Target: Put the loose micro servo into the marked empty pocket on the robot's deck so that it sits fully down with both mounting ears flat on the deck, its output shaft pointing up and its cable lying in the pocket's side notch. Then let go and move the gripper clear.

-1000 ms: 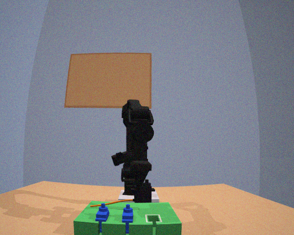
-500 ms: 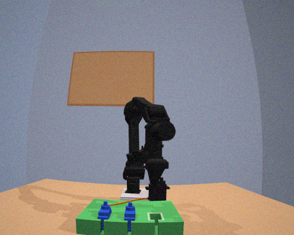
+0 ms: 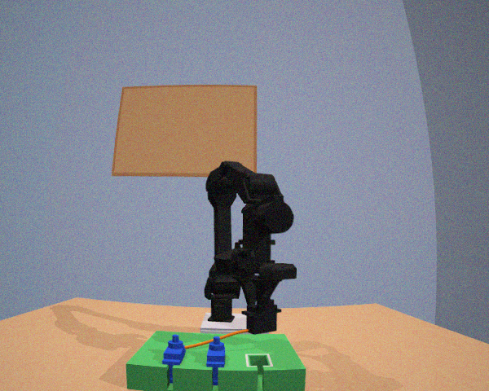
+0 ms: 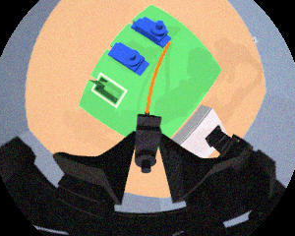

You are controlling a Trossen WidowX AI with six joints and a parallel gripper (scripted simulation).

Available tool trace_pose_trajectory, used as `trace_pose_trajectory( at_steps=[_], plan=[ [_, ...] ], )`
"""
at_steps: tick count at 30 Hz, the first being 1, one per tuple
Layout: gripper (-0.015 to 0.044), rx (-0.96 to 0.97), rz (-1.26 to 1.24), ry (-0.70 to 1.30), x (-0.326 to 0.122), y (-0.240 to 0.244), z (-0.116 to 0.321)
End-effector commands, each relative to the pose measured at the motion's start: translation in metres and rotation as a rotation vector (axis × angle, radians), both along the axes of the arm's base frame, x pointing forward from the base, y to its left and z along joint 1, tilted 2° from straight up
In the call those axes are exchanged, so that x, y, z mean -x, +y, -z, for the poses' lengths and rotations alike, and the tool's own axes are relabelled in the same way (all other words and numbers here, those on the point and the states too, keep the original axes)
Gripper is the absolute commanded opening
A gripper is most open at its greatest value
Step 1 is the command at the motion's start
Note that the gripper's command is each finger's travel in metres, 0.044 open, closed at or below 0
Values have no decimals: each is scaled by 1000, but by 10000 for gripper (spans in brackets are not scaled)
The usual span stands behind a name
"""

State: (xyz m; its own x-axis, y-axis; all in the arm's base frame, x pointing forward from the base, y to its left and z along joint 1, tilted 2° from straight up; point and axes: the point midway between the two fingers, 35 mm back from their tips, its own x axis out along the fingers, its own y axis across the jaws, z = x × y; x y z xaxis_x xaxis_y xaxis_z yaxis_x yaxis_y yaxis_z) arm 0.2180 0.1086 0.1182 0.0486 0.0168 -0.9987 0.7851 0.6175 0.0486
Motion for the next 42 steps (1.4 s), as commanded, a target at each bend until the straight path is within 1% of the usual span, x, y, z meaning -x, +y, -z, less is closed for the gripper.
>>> trace_pose_trajectory(
  at_steps=[1, 26, 35, 42],
  plan=[
    [0, 9, -161, -8, -1, 0, -1],
    [0, 53, -1021, -22, -1, 0, -1],
    [0, 54, -1044, -22, -3, 0, -1],
    [0, 55, -1044, -24, -27, 4, -3]
  ],
)
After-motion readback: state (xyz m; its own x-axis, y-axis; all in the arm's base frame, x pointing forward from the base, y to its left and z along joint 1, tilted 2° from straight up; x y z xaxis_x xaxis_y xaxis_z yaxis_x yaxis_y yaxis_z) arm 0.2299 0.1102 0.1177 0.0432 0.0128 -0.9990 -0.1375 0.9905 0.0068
